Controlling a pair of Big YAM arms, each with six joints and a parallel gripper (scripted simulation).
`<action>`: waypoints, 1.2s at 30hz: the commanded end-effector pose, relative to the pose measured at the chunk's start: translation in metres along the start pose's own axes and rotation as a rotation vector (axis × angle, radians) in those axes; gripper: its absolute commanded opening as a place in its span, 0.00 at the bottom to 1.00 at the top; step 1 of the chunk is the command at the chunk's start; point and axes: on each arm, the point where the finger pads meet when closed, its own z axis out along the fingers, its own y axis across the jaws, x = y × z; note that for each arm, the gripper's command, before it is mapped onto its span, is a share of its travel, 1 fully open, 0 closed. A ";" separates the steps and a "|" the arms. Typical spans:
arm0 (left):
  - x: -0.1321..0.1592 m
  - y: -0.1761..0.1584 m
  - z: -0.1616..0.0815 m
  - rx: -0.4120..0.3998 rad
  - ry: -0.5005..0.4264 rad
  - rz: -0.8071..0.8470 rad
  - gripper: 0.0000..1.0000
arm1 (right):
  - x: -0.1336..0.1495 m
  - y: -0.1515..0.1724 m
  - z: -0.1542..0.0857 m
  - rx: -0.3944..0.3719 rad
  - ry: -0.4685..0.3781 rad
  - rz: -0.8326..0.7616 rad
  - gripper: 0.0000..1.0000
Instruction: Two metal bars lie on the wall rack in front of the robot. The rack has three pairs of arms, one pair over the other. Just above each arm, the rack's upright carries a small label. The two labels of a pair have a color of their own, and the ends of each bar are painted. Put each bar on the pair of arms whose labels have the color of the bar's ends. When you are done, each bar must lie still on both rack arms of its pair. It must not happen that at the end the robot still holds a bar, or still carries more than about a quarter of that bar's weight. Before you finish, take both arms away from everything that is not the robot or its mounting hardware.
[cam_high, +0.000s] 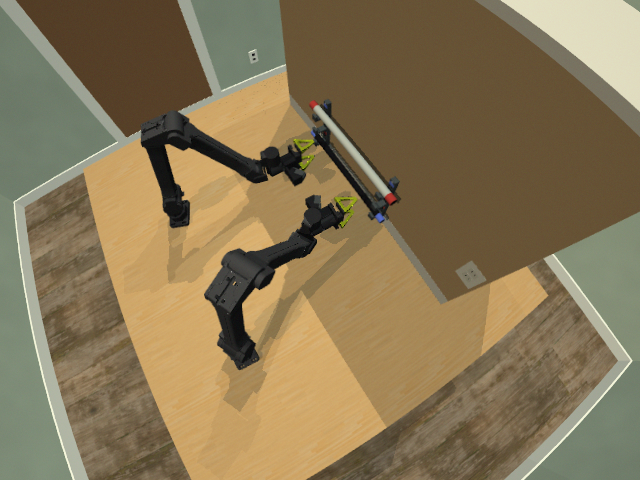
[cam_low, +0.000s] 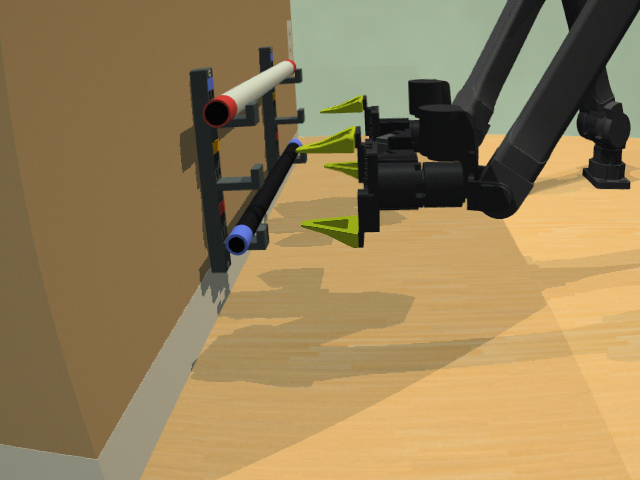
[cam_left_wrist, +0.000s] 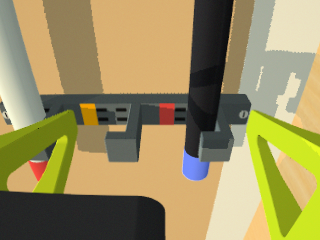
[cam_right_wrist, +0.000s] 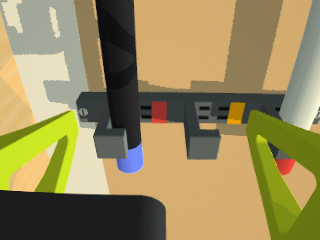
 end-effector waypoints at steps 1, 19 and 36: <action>0.008 0.035 0.007 -0.044 0.013 -0.015 1.00 | -0.001 -0.050 0.016 0.076 0.007 0.055 1.00; 0.008 0.062 0.005 -0.044 0.013 -0.015 1.00 | 0.000 -0.076 0.016 0.081 0.007 0.059 1.00; 0.008 0.065 0.005 -0.050 0.013 -0.017 1.00 | 0.000 -0.080 0.016 0.084 0.007 0.061 1.00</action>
